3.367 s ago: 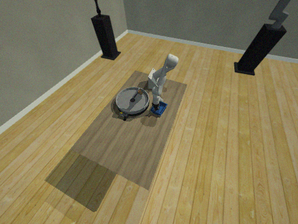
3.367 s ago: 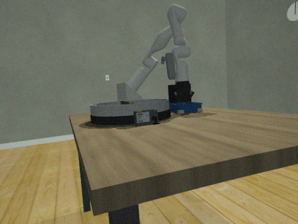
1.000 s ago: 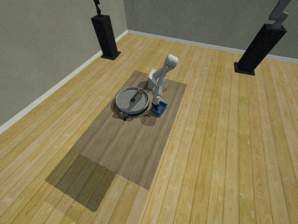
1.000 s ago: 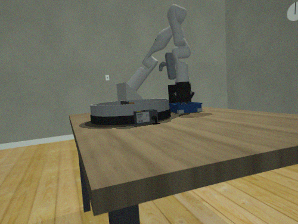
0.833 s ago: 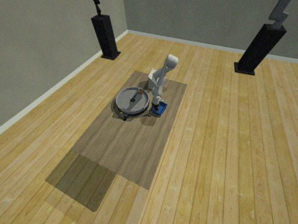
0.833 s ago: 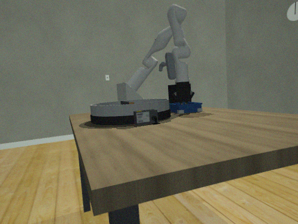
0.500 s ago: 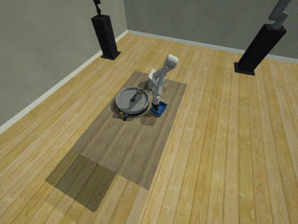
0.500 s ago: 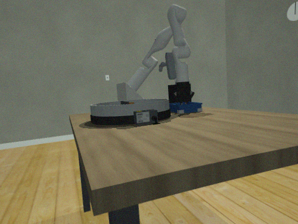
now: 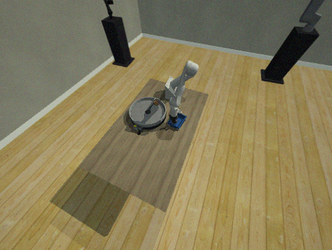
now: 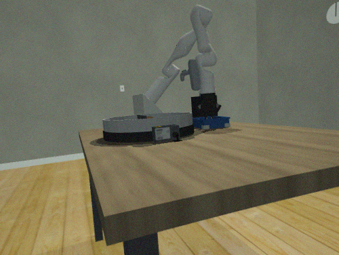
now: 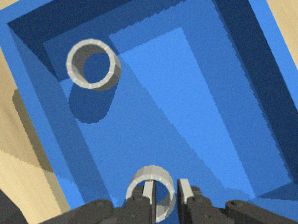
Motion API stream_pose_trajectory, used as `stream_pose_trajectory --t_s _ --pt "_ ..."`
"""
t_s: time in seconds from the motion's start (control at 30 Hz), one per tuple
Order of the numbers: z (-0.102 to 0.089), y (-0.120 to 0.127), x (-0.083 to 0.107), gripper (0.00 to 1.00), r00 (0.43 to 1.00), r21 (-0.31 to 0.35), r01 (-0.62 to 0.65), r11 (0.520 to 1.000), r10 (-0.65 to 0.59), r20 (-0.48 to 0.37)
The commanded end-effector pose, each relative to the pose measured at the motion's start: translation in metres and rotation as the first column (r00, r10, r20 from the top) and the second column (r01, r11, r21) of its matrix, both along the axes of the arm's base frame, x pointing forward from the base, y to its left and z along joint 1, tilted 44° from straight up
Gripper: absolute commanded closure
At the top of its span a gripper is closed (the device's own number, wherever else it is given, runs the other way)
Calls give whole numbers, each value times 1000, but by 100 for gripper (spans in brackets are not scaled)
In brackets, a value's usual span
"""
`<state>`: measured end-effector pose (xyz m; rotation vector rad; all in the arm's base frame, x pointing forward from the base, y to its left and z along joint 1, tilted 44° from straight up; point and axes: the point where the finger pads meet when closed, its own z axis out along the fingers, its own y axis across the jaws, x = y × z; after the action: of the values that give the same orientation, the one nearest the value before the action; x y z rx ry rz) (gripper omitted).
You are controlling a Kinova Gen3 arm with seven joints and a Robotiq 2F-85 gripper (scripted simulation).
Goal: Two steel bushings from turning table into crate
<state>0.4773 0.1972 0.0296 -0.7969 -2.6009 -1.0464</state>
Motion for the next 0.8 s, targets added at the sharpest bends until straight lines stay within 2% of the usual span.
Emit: stream_pose_trajectory --t_s 0.0,0.77 --pt "0 -1 1 84 1000 0 1 1000 -1 1" --pt "5 -5 1 84 1000 0 1 1000 -1 1"
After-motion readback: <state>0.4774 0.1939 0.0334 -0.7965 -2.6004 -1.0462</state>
